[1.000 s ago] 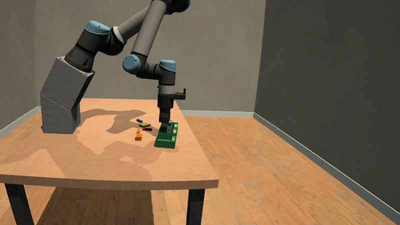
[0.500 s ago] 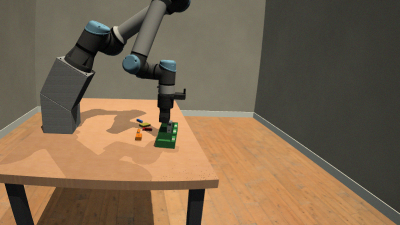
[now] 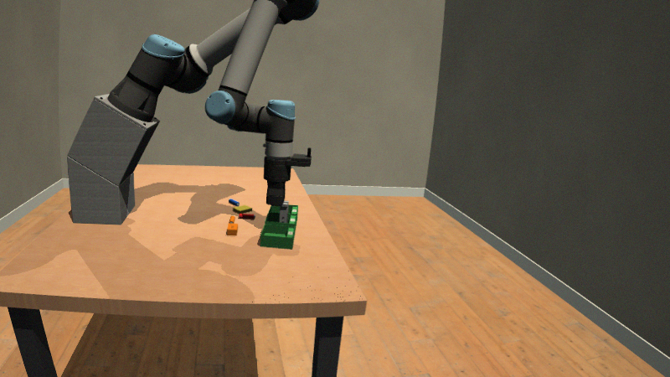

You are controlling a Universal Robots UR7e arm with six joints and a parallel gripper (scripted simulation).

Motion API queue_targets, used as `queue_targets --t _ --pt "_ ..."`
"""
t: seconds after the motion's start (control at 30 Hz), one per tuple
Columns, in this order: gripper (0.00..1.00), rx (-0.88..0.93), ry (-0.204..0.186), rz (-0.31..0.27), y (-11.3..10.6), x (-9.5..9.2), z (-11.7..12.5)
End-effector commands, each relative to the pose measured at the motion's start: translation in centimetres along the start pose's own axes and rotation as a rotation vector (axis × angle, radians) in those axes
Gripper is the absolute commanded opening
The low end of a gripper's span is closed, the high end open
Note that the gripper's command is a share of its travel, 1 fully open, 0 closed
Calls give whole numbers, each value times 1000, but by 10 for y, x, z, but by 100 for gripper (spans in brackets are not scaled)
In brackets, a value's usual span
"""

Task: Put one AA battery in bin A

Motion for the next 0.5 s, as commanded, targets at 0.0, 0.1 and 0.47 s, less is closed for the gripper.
queue_targets --t 0.0,0.1,0.47 --pt "31 0 0 2 0 -7 0" --pt "31 0 0 2 0 -11 0" --pt "31 0 0 2 0 -23 0"
Point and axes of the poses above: the point where the finger pads meet when closed, its own x axis out along the fingers, its own z axis across the jaws, y = z × x, the point moved 8 cm from there along -x, back along the fingers, and after that the axes turned 12 degrees about x, right-handed, at the moved point
